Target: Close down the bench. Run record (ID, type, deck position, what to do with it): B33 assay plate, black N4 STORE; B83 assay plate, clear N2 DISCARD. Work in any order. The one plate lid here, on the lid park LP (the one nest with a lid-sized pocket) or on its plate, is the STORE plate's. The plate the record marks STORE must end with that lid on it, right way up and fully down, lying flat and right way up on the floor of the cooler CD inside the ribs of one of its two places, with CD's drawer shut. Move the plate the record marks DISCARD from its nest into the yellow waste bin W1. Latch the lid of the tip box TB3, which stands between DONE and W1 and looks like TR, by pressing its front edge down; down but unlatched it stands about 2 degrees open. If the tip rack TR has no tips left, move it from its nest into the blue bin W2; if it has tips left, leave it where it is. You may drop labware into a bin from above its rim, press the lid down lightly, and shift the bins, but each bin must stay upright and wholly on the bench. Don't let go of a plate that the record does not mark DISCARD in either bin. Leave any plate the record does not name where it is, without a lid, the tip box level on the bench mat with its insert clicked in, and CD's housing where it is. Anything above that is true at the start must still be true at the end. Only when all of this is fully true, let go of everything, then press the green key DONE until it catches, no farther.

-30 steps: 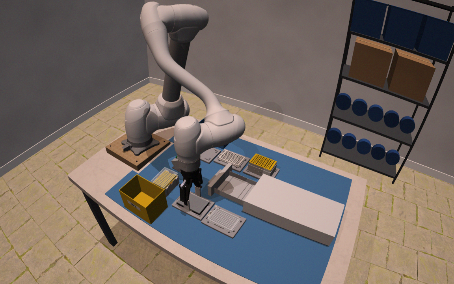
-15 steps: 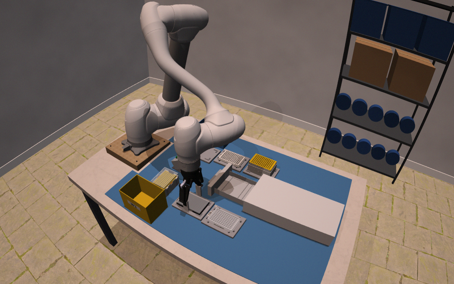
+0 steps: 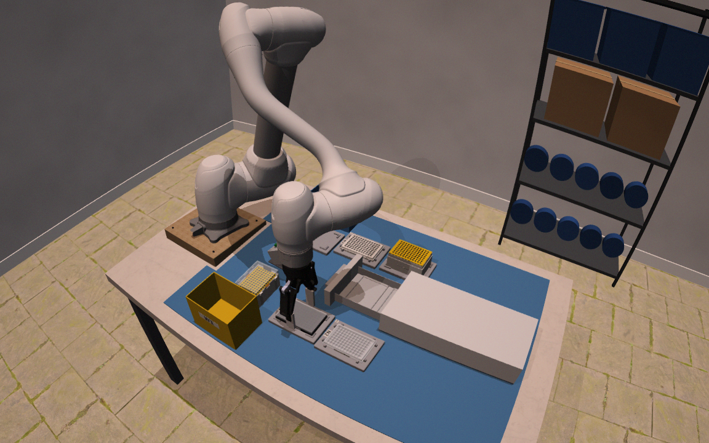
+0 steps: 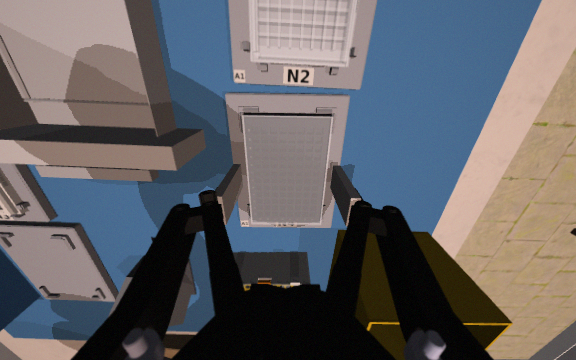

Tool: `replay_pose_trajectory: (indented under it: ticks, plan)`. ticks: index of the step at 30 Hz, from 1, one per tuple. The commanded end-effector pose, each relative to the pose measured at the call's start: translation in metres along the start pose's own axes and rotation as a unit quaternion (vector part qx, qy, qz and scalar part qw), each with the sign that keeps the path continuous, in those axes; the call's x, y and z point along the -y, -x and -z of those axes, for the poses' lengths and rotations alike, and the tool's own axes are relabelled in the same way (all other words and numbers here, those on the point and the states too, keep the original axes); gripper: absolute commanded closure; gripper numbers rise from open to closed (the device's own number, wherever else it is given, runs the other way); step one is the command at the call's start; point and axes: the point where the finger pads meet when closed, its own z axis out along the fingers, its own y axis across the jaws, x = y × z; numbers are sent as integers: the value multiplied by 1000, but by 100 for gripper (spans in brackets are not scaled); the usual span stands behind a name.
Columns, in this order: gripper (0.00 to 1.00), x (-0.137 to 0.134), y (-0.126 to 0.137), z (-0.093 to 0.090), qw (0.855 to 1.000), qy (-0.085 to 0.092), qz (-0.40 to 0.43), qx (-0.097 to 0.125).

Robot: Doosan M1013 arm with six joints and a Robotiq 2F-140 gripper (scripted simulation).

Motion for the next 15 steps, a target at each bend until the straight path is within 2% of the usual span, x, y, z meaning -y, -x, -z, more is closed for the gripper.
replay_pose_trajectory:
  ticks: [1, 15]
  plan:
    - [34, 0, 0, 0, 1000, 0, 0, 0]
    - [34, 0, 0, 15, 1000, 0, 0, 0]
